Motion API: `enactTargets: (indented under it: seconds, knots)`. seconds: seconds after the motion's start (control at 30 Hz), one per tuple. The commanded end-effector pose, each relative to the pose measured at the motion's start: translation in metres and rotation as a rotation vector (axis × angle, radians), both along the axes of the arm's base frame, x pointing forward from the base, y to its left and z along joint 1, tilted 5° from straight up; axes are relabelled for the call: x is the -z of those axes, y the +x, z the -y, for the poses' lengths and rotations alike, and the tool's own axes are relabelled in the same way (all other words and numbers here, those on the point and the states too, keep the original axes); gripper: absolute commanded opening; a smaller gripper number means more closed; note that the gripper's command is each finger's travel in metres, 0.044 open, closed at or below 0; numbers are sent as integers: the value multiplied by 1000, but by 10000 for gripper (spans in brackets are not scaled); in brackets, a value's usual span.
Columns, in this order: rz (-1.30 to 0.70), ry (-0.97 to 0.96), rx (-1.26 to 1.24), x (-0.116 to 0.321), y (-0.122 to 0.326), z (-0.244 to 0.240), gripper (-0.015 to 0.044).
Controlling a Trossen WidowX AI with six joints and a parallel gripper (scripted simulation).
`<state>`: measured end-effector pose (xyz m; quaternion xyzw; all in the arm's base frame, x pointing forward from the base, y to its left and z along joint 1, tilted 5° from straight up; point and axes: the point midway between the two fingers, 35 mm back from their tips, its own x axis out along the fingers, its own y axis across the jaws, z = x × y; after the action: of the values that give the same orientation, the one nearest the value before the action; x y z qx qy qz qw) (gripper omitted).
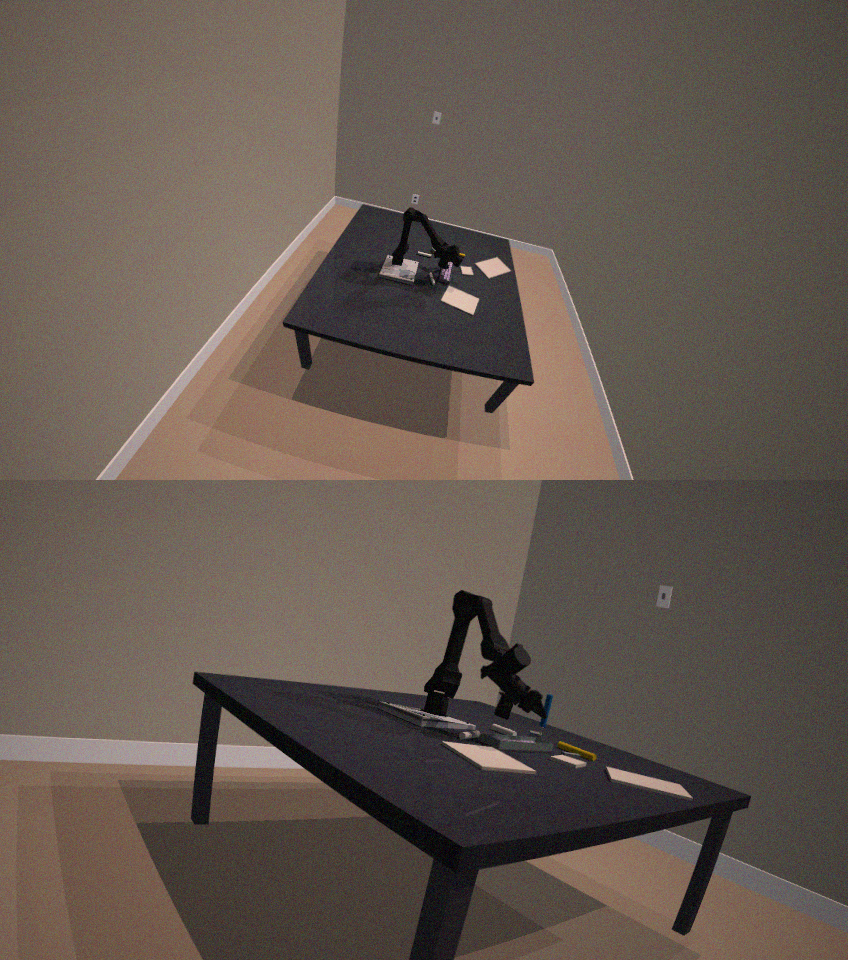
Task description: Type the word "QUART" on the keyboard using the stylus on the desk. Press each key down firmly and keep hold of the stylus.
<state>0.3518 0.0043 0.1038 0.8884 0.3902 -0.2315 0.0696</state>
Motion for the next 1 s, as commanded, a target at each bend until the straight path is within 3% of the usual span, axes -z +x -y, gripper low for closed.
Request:
enactTargets:
  seconds: [0.0, 0.33, 0.77, 0.87, 0.97]
  knots:
    - [4, -7, -3, -1, -5, 14, 0]
    - [11, 0, -2, -4, -29, 52, 0]
    - [11, 1, -1, 16, -30, 50, 0]
    - [11, 1, -1, 18, -30, 50, 79]
    - [11, 1, -1, 20, -30, 50, 81]
